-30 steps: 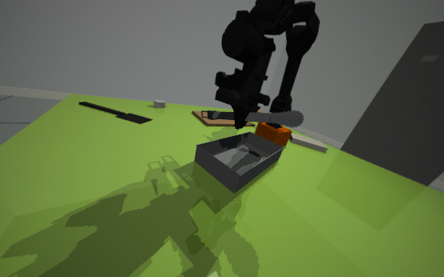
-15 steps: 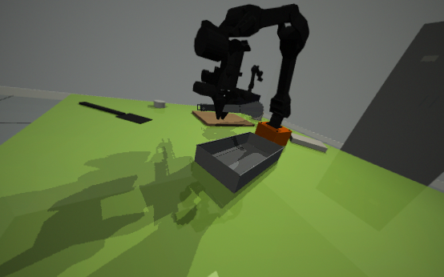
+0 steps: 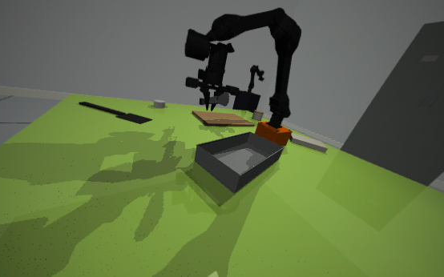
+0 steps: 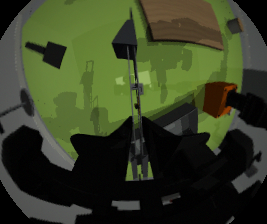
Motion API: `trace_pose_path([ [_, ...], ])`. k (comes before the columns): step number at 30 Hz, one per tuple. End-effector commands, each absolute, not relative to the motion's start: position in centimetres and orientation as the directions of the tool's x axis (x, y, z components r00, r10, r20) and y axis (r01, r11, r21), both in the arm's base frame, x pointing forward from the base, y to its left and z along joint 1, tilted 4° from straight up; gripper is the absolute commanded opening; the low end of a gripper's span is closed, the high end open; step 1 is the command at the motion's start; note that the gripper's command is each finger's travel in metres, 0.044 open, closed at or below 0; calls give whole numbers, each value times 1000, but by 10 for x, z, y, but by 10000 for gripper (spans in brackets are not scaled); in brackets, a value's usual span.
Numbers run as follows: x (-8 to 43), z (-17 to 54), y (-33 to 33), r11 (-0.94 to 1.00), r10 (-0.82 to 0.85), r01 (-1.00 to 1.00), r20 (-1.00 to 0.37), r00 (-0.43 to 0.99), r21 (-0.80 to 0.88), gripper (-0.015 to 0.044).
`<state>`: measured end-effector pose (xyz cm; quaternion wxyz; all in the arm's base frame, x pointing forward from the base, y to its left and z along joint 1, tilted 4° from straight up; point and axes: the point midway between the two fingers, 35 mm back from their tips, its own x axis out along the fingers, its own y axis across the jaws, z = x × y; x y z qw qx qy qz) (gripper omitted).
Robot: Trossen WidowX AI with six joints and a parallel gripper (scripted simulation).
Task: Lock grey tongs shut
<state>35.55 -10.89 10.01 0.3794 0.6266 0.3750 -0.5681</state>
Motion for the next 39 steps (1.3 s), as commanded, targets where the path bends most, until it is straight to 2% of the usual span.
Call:
trace_pose_path([
  [1, 347, 101, -129, -502, 39, 863, -996, 81, 50, -150],
  [17, 294, 95, -210, -770, 32, 637, -996, 81, 27, -150],
  [26, 278, 93, -228, -823, 29, 568, -996, 79, 21, -150],
  [39, 216, 88, -279, -953, 22, 302, -997, 73, 1, -150],
])
